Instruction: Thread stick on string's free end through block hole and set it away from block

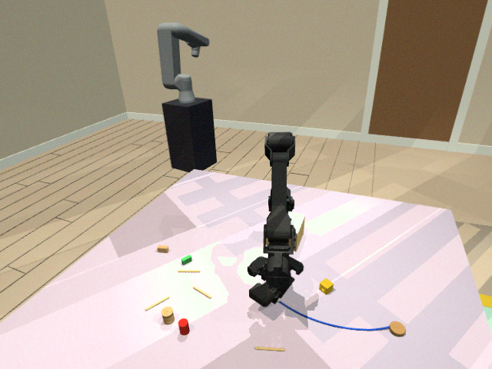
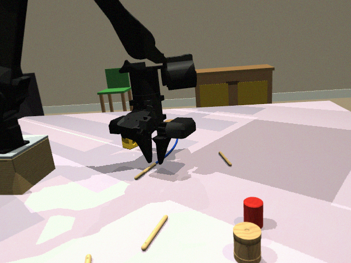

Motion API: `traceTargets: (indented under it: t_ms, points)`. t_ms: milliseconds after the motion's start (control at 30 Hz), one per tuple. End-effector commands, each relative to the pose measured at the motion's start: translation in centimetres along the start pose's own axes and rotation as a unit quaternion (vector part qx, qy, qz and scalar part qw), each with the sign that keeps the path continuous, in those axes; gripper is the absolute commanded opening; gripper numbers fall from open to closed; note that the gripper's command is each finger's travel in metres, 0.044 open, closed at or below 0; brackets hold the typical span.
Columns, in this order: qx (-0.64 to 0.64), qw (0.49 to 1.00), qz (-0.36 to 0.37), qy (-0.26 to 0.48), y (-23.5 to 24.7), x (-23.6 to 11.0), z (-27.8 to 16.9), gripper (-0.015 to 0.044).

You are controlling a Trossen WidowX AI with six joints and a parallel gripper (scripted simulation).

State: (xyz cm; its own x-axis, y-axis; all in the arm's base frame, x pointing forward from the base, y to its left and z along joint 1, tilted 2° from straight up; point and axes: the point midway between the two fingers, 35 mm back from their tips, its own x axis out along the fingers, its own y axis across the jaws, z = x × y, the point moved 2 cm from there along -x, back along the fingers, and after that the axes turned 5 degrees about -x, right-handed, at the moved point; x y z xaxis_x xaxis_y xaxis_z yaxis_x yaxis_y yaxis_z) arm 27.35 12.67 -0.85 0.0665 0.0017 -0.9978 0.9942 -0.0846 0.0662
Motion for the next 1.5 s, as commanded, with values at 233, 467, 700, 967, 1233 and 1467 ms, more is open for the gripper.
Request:
traceTargets:
  t_ms: [233,467,700,967,1233,1467]
  points:
    - [0.001,1.0,-0.007,-0.002,-0.4,0.7,0.2,0.0121]
    - [0.001,1.0,-0.007,-0.002,-0.4,0.7,0.2,0.0121]
    - [0.001,1.0,-0.005,-0.003,-0.3,0.6,0.2,0.0]
    - [0.001,1.0,-0.005,-0.003,-0.3,0.4,0.1,0.0]
    - [0.001,1.0,-0.005,-0.003,-0.2,-0.6,0.1,0.0]
    - [0.001,1.0,-0.004,-0.003,-0.1,-1.5,0.1,0.0]
